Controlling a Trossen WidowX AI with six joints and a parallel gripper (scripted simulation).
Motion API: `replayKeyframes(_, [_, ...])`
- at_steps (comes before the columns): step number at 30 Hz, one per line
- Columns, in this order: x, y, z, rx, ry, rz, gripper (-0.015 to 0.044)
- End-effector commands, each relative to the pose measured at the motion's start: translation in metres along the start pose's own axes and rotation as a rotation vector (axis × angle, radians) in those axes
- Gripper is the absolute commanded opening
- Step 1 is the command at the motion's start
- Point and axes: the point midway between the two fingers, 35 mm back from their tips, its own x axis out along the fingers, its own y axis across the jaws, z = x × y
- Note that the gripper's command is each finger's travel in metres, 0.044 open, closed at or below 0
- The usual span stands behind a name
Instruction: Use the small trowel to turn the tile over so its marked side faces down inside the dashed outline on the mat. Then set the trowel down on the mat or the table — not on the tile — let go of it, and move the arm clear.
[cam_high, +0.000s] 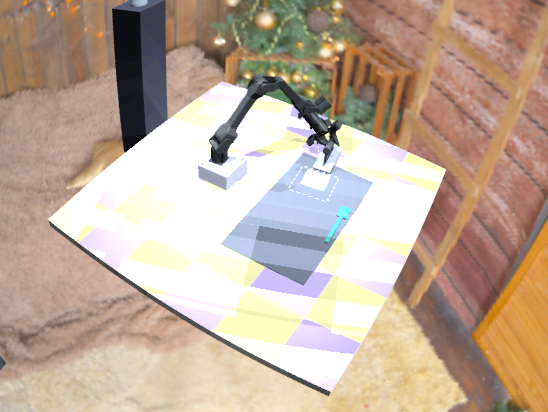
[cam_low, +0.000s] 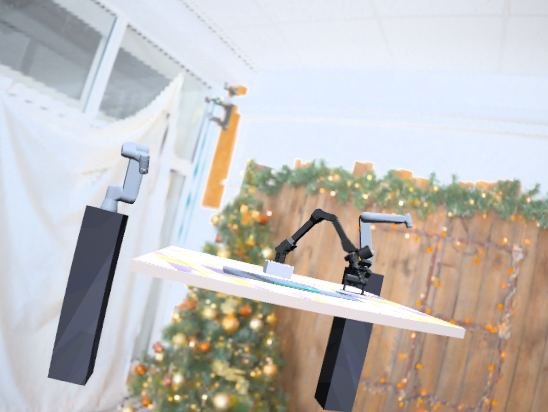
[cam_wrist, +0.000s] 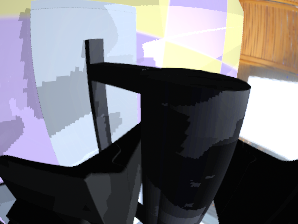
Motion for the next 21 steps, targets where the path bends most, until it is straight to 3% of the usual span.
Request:
replayKeyframes(1, [-0.0135,-0.0196,0.0121,0.019,-0.008,-0.026,0.0])
replayKeyframes(21, [-0.0166,-0.0227,0.015,0.021,-0.007,-0.026,0.0])
